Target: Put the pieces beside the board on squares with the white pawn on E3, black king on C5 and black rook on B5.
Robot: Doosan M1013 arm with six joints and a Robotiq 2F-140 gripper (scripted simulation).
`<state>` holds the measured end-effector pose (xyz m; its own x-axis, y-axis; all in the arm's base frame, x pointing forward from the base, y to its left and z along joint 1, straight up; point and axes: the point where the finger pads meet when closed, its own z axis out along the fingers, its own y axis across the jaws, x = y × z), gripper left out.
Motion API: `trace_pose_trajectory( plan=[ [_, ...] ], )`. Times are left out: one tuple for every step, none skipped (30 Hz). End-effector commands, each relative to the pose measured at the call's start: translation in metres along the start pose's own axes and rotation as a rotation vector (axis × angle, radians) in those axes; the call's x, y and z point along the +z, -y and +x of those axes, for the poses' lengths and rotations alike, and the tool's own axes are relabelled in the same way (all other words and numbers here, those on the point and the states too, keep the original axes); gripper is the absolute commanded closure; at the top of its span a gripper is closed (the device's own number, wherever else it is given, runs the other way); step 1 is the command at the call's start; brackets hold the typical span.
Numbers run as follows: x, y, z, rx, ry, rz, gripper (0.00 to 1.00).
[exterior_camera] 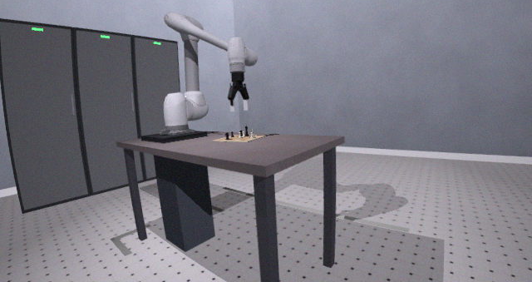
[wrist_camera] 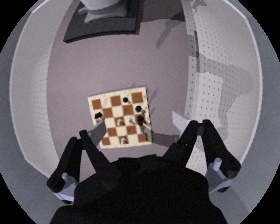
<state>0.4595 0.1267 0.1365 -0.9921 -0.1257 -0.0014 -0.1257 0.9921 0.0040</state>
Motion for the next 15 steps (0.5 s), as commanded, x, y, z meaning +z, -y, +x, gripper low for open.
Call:
trace_pose_trajectory(
  plan=[
    [-0.011, 0.000, 0.000, 0.000, 0.000, 0.000, 0.00],
    [-0.011, 0.000, 0.000, 0.000, 0.000, 0.000, 0.00],
    [-0.011, 0.000, 0.000, 0.000, 0.000, 0.000, 0.00],
    [-0.014, 0.000, 0.000, 0.000, 0.000, 0.000, 0.00],
    [-0.018, 0.000, 0.000, 0.000, 0.000, 0.000, 0.00],
    [-0.021, 0.000, 0.000, 0.000, 0.000, 0.000, 0.00],
    [-0.024, 0.000, 0.000, 0.000, 0.000, 0.000, 0.00],
    [-0.026, 0.000, 0.000, 0.000, 0.000, 0.000, 0.00],
    [-0.028, 0.000, 0.000, 0.000, 0.000, 0.000, 0.00],
    [-0.030, 0.000, 0.000, 0.000, 0.000, 0.000, 0.00],
    [-0.032, 0.000, 0.000, 0.000, 0.000, 0.000, 0.00],
    [-0.033, 0.000, 0.000, 0.000, 0.000, 0.000, 0.00],
    [-0.033, 0.000, 0.000, 0.000, 0.000, 0.000, 0.00],
    [-0.034, 0.000, 0.000, 0.000, 0.000, 0.000, 0.00],
    [-0.034, 0.000, 0.000, 0.000, 0.000, 0.000, 0.00]
  ],
)
